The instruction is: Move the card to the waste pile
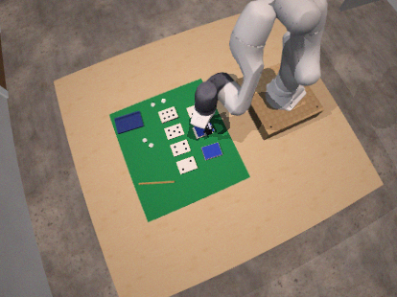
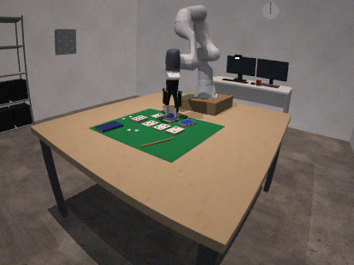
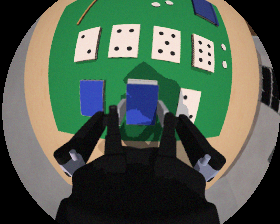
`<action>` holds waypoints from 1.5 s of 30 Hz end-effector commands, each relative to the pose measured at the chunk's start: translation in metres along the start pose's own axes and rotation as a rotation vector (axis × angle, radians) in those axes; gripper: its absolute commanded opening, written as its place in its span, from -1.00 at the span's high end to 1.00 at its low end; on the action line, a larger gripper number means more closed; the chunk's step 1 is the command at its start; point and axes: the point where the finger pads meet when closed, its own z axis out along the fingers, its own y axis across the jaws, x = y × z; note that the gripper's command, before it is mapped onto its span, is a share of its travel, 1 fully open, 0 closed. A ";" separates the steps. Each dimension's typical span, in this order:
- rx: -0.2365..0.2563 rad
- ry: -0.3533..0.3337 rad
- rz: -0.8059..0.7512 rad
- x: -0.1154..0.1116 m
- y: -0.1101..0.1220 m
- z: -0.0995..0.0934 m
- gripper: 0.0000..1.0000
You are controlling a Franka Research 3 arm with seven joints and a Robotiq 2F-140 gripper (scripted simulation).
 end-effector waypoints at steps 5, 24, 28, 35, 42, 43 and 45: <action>0.001 0.014 0.018 0.005 -0.001 0.006 0.15; 0.001 0.014 0.018 0.006 -0.001 0.008 0.15; 0.001 0.014 0.018 0.006 -0.001 0.008 0.15; 0.001 0.014 0.018 0.006 -0.001 0.008 0.15; 0.001 0.014 0.018 0.006 -0.001 0.008 0.15; 0.001 0.014 0.018 0.006 -0.001 0.008 0.15; 0.001 0.014 0.018 0.006 -0.001 0.008 0.15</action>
